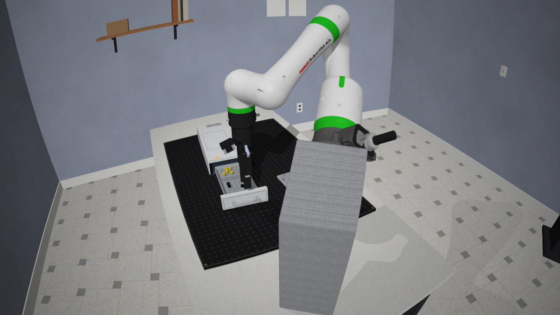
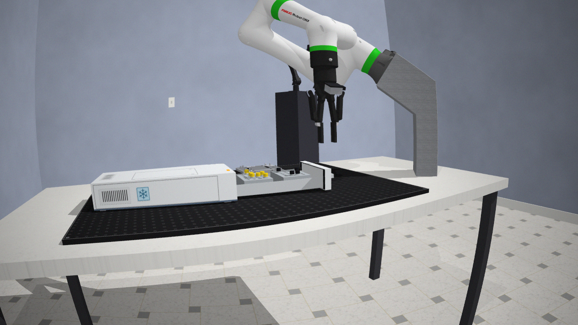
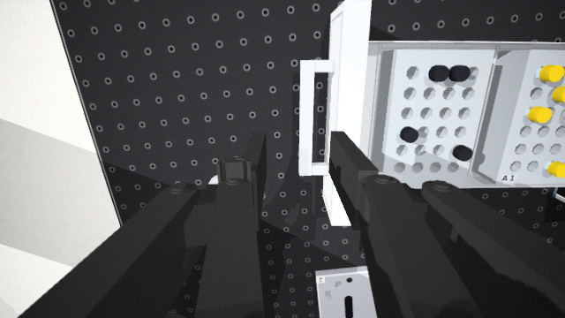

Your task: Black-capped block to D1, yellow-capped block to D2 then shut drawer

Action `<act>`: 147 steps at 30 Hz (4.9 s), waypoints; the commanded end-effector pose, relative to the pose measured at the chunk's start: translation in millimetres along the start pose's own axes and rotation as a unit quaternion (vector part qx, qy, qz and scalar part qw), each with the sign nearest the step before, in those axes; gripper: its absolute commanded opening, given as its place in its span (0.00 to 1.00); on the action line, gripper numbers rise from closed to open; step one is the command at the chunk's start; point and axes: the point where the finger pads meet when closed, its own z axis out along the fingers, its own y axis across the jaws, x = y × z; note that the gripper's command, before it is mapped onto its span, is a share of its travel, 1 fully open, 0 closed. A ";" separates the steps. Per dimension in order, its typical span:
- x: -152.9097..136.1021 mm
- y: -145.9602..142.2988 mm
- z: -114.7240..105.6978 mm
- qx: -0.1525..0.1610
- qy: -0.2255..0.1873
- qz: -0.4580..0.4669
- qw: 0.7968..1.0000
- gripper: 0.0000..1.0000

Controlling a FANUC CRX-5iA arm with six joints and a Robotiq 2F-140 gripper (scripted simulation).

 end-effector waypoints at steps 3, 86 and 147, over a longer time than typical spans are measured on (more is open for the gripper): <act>0.5 0.4 -6.7 0.000 0.001 0.000 1.000 0.34; 0.9 256.9 -4.2 -0.001 0.000 0.000 1.000 0.66; 0.8 249.8 59.7 -0.001 0.000 0.000 1.000 0.66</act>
